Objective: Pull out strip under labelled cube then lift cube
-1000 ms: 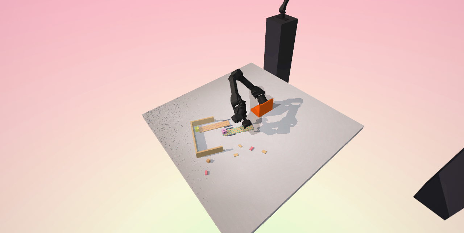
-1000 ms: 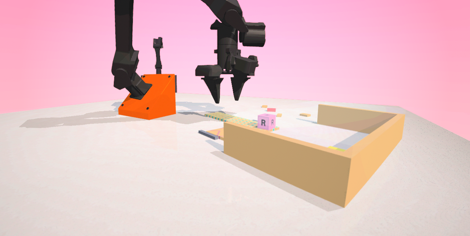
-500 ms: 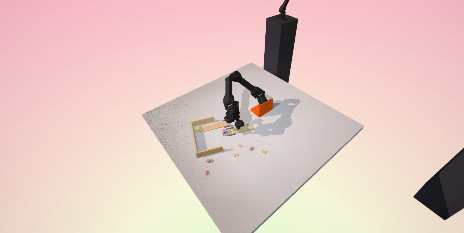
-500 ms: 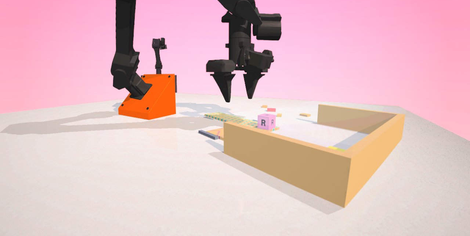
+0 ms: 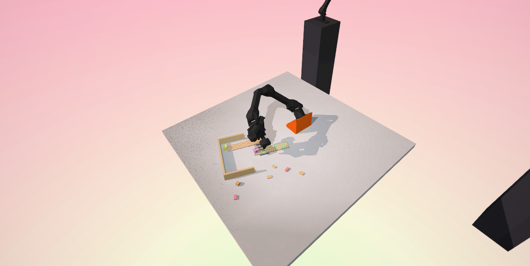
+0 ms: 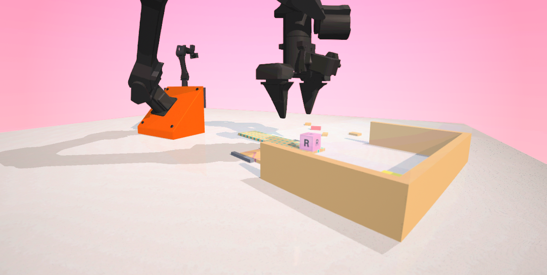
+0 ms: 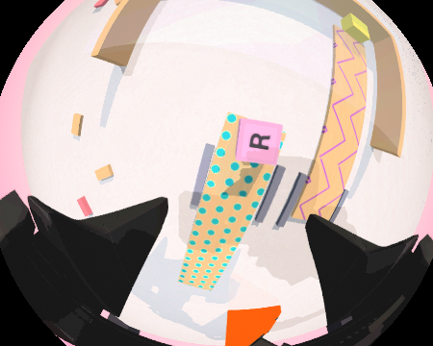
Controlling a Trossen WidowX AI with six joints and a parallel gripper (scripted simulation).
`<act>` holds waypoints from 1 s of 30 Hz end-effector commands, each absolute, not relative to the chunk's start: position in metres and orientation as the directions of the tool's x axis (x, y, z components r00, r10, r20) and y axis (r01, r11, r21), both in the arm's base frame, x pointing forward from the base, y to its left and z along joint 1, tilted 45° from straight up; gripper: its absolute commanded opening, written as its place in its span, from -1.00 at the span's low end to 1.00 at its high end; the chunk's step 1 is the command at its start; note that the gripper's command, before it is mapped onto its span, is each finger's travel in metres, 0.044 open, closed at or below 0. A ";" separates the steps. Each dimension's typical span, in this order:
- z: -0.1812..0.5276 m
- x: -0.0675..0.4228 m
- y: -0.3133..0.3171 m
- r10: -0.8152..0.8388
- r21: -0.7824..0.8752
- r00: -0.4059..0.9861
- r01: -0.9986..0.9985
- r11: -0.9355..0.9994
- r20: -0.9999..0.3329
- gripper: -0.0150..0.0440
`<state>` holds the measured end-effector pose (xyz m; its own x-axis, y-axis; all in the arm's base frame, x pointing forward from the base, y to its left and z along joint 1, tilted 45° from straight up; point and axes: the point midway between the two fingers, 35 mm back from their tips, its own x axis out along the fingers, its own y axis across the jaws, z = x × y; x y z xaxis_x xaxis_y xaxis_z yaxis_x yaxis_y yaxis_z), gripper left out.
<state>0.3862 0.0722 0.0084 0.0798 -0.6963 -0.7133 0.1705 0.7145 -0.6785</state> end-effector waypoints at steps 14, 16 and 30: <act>0.016 0.426 0.059 -0.701 -0.684 0.078 0.165 0.711 -0.709 0.56; 0.014 0.426 0.057 -0.701 -0.684 0.078 0.165 0.711 -0.709 0.38; -0.002 0.428 0.041 -0.701 -0.684 0.078 0.165 0.710 -0.709 0.36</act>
<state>0.4287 0.0461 0.0027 0.0815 -0.6975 -0.7119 0.1718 0.7134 -0.6794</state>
